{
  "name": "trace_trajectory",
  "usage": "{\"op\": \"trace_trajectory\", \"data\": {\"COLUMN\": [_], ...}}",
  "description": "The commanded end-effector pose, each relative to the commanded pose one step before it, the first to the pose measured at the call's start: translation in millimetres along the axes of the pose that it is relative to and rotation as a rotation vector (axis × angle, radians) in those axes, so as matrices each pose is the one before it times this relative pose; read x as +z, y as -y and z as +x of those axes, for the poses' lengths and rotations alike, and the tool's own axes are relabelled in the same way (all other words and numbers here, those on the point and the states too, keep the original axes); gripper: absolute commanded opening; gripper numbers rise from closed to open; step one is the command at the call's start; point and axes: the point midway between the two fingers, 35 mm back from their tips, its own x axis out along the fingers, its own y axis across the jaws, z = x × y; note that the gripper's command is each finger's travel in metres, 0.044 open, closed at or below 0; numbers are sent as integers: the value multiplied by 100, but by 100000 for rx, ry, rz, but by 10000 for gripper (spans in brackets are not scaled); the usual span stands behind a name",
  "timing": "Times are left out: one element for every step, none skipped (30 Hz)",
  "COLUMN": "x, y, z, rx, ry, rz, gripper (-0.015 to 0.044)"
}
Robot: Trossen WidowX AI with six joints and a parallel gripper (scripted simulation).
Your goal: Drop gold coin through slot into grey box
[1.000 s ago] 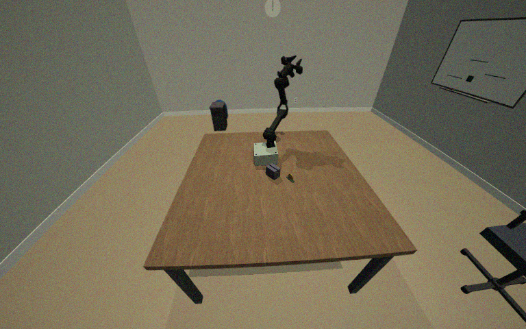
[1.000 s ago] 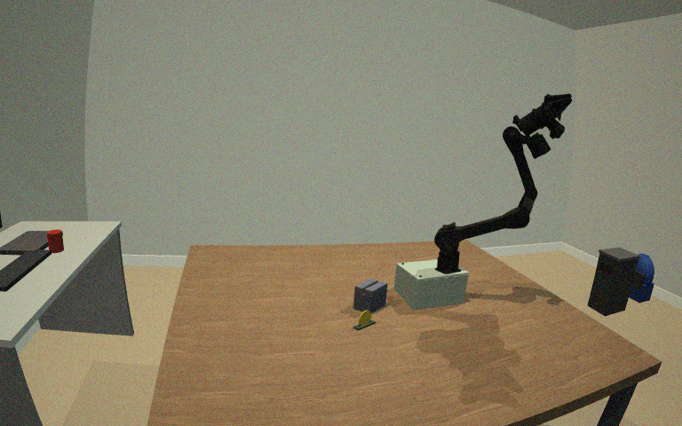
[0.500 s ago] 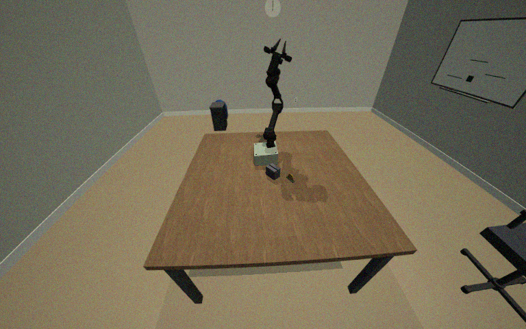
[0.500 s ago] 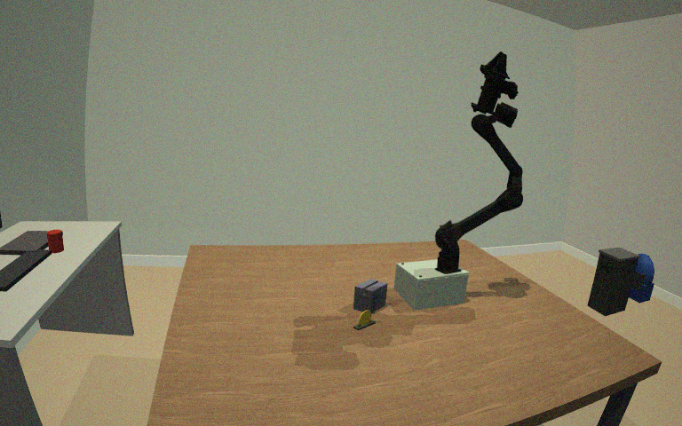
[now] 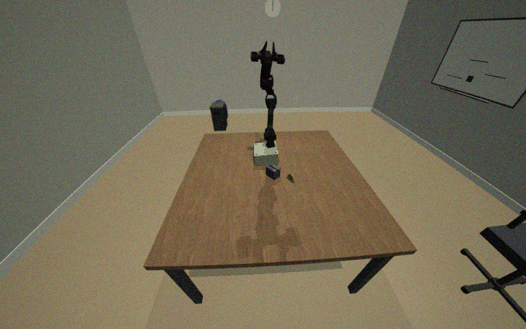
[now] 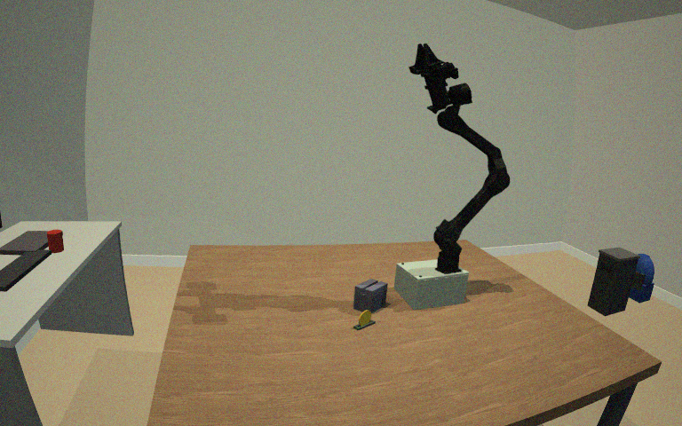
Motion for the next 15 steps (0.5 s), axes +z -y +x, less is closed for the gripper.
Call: {"op": "trace_trajectory", "data": {"x": [-6266,-643,-898,-1152,-1405,-1537,-1542,-1538,-1534,-1529,-1524,-1447,-1450,-1491,-1524], "y": [482,109,143,169,184,175,149,122,95,68,41,-3,-21,-40,-60], "z": [190,103,146,193,243,280,299,316,332,348,364,381,397,423,449], "rx": [-1957,-398,-532,-646,-732,-732,-663,-591,-521,-452,-385,-102,-61,-21,21], "ry": [-15419,-1796,-2515,-3244,-3982,-4392,-4445,-4477,-4507,-4536,-4563,-4337,-4383,-4550,-4696], "rz": [8469,516,702,869,1011,1044,981,910,838,763,687,902,850,816,772], "gripper": [161,161,161,161,161,161,161,161,161,161,161,161,161,161,161]}}
